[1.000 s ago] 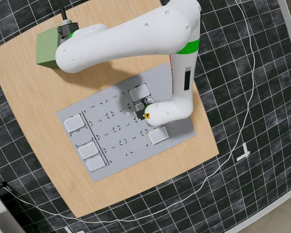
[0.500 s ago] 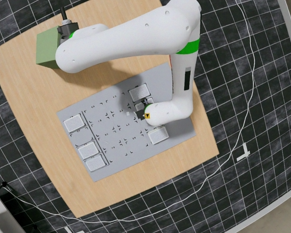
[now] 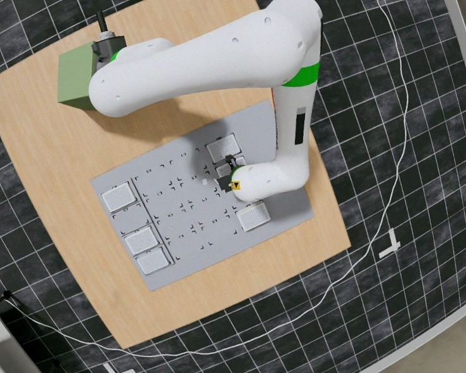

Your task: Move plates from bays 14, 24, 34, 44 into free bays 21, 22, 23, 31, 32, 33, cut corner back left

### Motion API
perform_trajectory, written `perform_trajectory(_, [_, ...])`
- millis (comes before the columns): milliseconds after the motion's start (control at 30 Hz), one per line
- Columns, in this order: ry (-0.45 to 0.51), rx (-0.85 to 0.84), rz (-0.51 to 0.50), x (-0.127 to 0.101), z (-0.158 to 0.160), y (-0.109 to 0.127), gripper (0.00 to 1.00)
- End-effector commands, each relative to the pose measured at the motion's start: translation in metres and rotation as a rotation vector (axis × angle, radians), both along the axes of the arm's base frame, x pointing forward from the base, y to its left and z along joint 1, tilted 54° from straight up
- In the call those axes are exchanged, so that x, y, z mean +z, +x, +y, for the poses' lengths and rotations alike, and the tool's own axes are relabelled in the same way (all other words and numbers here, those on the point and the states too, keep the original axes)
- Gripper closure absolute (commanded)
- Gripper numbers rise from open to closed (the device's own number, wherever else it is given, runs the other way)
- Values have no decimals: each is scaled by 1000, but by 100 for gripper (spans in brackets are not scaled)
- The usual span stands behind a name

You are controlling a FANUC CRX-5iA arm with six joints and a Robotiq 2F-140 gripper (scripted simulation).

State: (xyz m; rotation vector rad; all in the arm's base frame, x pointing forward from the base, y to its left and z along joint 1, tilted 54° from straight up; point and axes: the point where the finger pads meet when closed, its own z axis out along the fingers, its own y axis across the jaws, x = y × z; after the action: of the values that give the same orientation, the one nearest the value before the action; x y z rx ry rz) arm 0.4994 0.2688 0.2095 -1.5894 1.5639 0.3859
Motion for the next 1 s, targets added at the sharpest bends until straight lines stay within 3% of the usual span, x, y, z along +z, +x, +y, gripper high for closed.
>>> perform_trajectory(0, [0, -1, -1, 1, -1, 0, 30])
perform_trajectory(967, [0, -1, -1, 10, -12, -5, 30])
